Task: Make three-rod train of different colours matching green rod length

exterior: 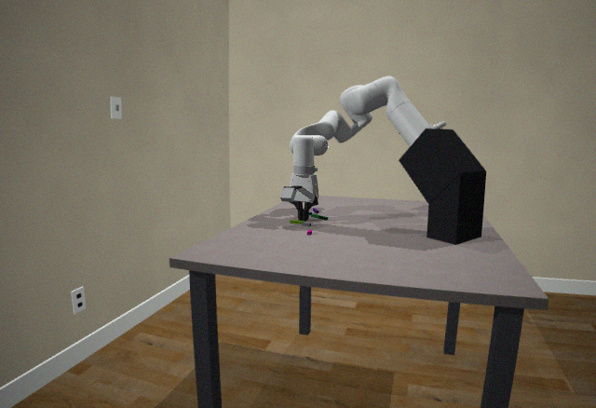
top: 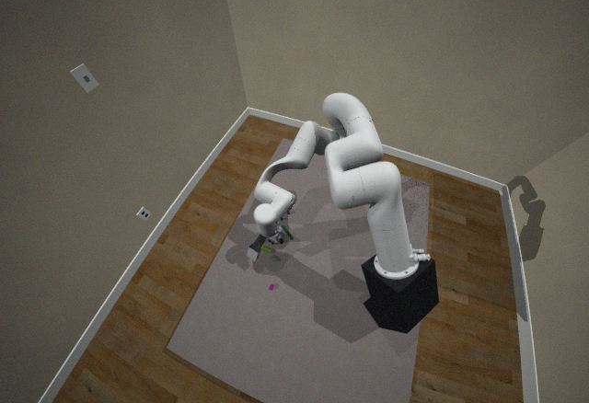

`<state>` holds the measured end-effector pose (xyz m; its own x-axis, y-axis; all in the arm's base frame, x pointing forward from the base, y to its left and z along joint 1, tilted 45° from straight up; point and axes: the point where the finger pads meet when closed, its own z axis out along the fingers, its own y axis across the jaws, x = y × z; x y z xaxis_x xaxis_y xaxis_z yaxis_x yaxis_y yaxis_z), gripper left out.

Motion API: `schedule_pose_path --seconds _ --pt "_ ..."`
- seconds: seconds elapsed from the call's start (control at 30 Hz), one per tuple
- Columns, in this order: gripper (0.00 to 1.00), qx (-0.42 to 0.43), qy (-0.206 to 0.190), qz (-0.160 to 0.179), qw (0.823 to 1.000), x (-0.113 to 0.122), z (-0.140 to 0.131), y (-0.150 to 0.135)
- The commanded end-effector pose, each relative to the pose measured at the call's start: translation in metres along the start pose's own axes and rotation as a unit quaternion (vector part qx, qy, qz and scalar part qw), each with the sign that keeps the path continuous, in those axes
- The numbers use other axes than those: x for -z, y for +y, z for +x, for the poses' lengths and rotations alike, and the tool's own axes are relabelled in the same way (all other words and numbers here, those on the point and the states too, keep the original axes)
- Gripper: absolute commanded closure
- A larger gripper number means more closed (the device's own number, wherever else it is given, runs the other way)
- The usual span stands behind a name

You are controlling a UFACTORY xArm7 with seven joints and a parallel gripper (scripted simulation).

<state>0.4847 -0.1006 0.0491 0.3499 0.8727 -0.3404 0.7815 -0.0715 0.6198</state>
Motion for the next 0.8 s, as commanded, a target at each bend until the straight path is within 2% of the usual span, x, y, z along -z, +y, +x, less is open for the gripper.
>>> schedule_pose_path --seconds 0.0,0.13,0.33,0.4,0.57,0.77 --pt "0.96 0.001 0.001 -0.001 1.0 0.002 0.001 0.001" --pt "0.96 0.001 0.001 -0.001 1.0 0.013 0.001 0.001" --pt "0.96 0.001 0.001 -0.001 1.0 0.055 0.001 0.0" --pt "0.96 0.001 0.001 -0.001 1.0 0.055 0.001 0.0" --pt "0.96 0.001 0.001 -0.001 1.0 0.088 0.001 0.0" --pt "0.96 0.001 0.001 -0.001 1.0 0.101 0.001 0.0"
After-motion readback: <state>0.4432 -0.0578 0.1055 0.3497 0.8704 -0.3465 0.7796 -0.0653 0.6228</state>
